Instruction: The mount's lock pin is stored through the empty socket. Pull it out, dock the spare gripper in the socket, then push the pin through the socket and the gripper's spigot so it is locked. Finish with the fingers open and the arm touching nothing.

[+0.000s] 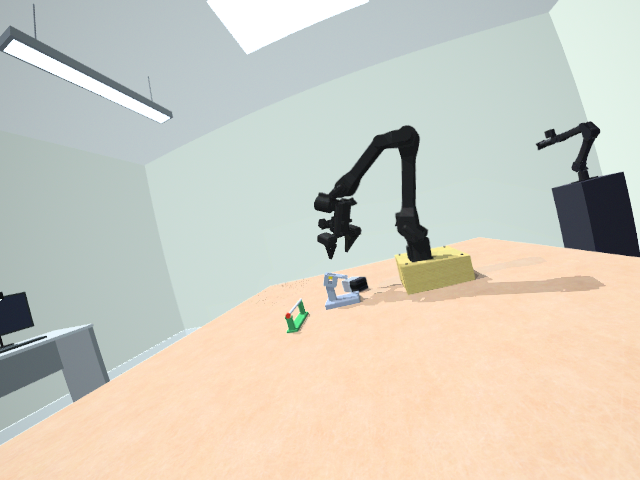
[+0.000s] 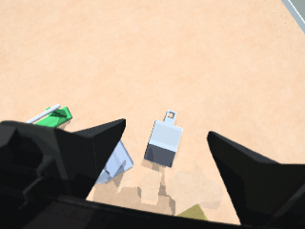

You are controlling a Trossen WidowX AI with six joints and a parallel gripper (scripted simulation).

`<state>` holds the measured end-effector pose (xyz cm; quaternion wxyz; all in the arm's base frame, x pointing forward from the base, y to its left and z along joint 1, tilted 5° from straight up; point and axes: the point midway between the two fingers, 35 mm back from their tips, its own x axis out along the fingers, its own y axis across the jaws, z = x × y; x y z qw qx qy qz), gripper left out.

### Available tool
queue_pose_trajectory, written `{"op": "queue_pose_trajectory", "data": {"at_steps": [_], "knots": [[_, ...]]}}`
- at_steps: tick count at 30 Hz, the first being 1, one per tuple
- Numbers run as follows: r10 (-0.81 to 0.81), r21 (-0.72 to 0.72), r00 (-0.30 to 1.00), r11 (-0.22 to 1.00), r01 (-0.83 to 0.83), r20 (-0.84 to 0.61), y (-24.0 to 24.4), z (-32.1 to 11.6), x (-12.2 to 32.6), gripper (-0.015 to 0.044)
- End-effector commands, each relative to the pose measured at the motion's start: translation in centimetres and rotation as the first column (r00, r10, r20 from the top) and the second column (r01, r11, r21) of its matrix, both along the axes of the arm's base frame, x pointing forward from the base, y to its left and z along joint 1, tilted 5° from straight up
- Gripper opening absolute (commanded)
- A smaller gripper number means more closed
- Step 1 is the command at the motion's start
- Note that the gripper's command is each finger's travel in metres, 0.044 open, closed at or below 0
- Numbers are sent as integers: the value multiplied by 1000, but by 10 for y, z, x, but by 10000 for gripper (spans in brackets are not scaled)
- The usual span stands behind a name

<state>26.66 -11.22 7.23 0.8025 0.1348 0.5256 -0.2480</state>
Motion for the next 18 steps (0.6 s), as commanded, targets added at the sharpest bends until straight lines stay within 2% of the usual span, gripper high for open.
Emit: {"op": "queue_pose_trajectory", "data": {"at_steps": [1,11,18], "knots": [[-174,12,983,985,174,54,-9,-8,-19,440],[-174,12,983,985,174,54,-9,-11,-18,440],[-174,13,983,985,174,54,-8,-53,-18,440]]}}
